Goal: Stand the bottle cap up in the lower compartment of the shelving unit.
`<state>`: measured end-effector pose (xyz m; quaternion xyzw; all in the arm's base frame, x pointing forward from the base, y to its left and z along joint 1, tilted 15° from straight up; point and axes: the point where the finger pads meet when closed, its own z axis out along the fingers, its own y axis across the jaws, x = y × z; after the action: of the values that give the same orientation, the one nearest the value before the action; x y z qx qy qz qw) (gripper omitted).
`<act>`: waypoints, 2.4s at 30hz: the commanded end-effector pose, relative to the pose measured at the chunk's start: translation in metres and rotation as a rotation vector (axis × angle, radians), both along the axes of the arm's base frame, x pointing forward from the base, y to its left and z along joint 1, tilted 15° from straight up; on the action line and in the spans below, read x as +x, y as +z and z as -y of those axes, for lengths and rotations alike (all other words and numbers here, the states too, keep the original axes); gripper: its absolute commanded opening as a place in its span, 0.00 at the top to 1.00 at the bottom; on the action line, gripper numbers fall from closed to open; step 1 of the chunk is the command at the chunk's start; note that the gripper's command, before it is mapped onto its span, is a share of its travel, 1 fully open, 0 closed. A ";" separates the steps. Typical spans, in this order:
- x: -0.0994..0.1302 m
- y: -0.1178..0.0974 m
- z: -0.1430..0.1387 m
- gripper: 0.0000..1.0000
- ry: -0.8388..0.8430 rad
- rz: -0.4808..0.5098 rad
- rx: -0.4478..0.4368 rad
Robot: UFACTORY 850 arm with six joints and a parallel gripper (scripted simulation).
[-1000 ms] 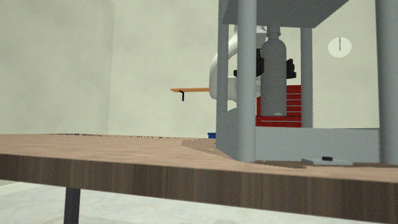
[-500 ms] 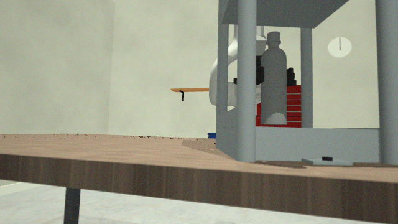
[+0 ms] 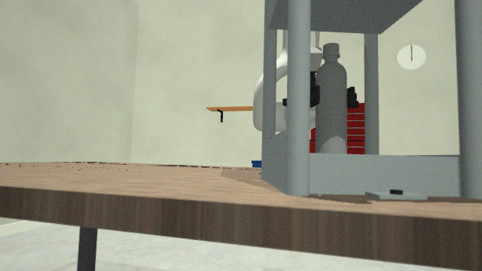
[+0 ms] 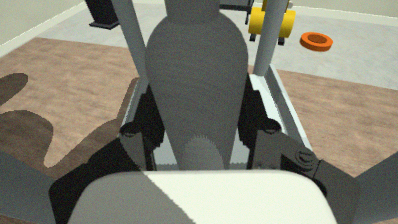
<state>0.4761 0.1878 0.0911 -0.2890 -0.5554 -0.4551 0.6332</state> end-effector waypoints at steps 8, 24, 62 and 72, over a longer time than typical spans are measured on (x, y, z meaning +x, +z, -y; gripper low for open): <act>0.001 0.001 0.000 0.70 0.000 0.001 0.001; 0.001 0.001 0.000 0.26 0.000 0.001 0.001; 0.022 -0.010 0.042 0.26 0.000 0.001 0.001; 0.035 -0.016 0.069 0.26 0.000 0.001 0.001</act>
<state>0.5063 0.1275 0.0762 -0.2892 -0.5553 -0.4552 0.6331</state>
